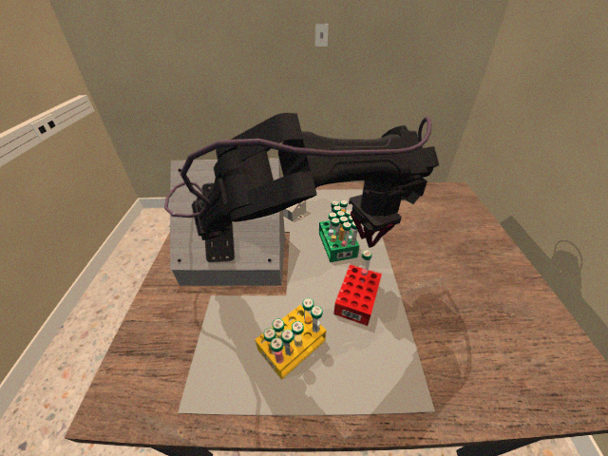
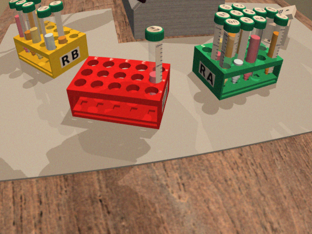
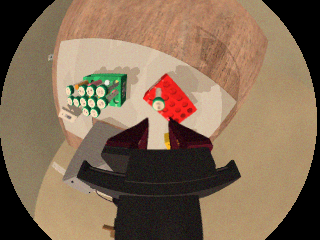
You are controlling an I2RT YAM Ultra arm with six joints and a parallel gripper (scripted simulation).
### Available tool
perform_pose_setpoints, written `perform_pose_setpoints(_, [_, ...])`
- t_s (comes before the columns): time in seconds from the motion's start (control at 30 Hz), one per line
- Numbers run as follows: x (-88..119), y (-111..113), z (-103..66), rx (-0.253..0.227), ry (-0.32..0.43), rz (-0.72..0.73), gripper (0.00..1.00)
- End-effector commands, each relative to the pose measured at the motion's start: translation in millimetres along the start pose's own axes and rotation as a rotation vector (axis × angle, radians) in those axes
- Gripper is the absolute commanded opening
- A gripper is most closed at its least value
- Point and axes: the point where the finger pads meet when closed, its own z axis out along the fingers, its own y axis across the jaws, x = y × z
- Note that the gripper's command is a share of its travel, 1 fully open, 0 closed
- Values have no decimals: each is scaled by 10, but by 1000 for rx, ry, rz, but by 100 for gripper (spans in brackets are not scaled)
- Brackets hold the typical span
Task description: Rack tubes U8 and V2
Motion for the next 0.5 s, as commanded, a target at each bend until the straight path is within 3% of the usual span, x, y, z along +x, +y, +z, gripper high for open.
perform_pose_setpoints(0.0, [-52,46,-196,-6,-10,-1,30])
perform_pose_setpoints(0.27, [-17,0,-383,-7,-25,15,30])
perform_pose_setpoints(0.47, [-45,41,-334,-6,-10,-1,30])
